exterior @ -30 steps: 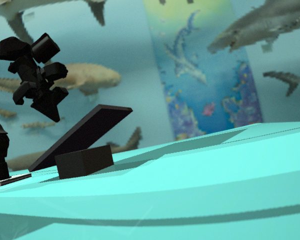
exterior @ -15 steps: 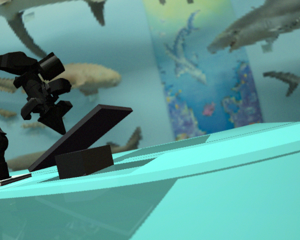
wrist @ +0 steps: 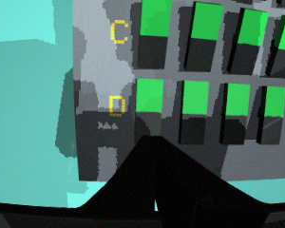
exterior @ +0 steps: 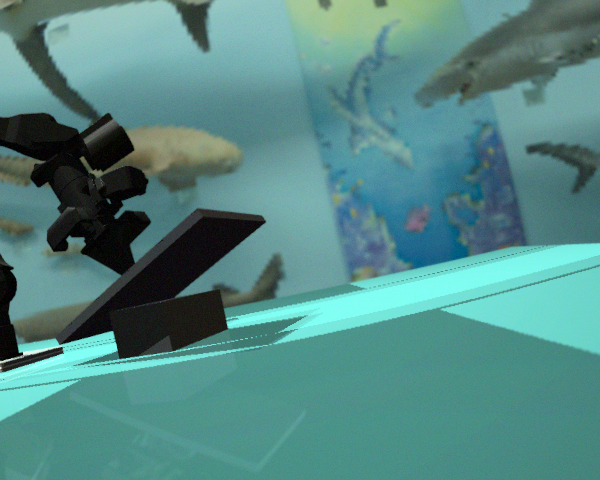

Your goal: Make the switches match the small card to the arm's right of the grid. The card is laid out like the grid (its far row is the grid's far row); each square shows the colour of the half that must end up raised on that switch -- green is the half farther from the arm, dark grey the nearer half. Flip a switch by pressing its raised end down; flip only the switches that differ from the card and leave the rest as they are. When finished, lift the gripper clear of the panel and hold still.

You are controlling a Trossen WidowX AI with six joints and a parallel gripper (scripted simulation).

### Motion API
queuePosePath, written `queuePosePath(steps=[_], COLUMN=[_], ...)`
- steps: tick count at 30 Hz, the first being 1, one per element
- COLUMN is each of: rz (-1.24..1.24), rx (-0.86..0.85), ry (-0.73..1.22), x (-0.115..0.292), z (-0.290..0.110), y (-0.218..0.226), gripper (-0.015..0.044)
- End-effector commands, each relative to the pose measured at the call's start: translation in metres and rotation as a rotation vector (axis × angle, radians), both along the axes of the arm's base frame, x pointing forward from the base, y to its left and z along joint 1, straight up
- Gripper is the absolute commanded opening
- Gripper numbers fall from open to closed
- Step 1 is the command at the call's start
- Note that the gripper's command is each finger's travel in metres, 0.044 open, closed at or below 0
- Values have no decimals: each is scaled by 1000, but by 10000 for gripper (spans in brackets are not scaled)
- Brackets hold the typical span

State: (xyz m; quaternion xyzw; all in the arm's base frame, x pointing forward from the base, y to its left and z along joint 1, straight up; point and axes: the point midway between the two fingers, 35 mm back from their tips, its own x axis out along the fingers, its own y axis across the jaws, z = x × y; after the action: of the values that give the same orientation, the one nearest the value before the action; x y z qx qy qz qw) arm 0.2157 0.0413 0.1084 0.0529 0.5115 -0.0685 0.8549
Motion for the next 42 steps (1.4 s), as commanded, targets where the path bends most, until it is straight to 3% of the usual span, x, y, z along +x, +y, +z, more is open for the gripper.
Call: queuePosePath(steps=[1,42], rz=[5,5], rx=[-6,-6], ry=[12,11], x=[-1,6], z=[-7,-19], y=[-1,-2], gripper=[0,0])
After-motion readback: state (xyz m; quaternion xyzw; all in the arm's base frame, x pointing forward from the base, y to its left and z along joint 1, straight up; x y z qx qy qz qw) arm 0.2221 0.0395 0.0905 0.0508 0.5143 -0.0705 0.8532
